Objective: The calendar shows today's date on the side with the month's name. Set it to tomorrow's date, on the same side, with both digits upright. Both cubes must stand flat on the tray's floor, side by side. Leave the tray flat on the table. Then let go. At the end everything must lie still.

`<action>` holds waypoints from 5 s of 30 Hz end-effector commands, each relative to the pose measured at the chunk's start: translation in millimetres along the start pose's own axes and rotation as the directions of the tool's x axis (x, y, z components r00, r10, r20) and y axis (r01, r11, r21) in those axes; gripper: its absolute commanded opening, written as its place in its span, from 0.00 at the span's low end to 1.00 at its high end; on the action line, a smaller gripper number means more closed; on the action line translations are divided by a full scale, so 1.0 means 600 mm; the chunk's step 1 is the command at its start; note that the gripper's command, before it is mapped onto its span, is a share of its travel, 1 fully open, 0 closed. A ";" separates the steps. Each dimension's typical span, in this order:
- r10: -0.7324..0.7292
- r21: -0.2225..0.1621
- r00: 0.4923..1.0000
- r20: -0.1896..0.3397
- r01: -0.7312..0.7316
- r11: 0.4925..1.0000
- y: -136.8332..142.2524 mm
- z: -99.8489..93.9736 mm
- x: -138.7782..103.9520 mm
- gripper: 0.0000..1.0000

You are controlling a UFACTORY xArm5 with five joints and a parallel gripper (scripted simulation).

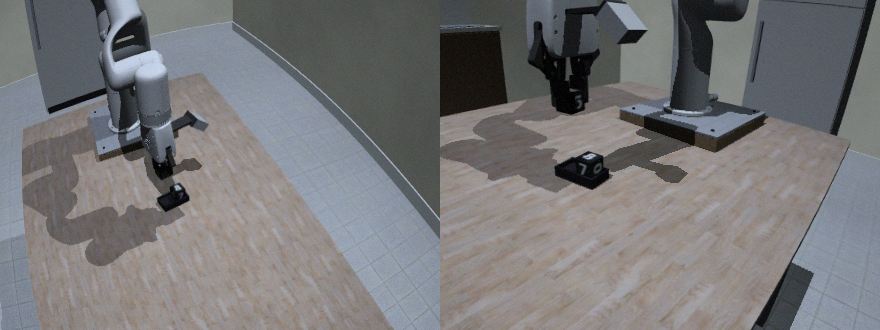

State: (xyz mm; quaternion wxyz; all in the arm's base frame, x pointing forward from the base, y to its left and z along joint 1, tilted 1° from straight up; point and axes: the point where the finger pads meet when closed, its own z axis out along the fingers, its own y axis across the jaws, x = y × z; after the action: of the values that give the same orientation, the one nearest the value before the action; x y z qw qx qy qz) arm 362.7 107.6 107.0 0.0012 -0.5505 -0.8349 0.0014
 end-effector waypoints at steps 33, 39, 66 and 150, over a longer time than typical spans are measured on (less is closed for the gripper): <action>-0.785 -0.004 0.620 0.007 0.785 0.620 0.006 0.005 -0.115 0.29; -0.871 -0.002 0.491 0.008 0.871 0.491 0.004 0.007 -0.135 0.29; -0.937 -0.001 0.349 0.009 0.937 0.349 0.002 0.014 -0.156 0.29; -0.937 -0.001 0.348 0.010 0.937 0.348 0.002 0.168 -0.161 0.29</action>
State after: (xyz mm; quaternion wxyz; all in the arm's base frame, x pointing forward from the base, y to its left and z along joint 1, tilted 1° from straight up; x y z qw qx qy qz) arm 400.1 19.0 5.4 -0.0016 0.0245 -0.9997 0.0000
